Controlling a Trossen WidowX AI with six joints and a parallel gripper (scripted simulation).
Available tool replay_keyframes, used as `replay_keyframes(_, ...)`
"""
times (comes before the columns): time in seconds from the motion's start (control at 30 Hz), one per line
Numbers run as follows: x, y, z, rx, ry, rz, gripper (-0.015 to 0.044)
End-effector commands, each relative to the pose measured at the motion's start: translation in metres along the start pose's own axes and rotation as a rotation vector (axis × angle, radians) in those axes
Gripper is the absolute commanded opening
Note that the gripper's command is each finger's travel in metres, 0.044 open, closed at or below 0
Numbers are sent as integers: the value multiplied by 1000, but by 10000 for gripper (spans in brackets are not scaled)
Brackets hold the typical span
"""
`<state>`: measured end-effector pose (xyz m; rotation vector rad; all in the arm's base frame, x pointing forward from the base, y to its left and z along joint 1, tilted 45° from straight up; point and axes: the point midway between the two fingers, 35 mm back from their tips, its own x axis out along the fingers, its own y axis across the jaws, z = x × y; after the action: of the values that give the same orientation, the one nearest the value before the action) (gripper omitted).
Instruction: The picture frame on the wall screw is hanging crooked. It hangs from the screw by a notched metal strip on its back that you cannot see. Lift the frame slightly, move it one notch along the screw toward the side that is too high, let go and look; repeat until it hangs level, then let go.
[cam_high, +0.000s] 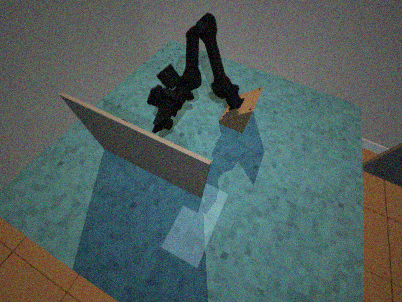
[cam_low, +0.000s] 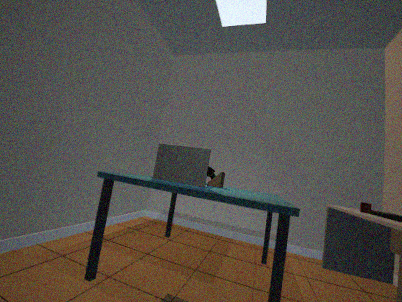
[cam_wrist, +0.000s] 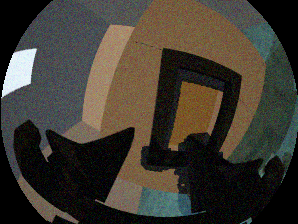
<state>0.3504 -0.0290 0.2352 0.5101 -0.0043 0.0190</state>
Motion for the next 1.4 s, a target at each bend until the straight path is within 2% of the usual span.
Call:
replay_keyframes(0.0, 9, 1, 0, 3, -10, 3, 260)
replay_keyframes(0.5, 11, 1, 1, 3, -10, 3, 260)
replay_keyframes(1.37, 48, 2, 1, 3, -12, 4, 260)
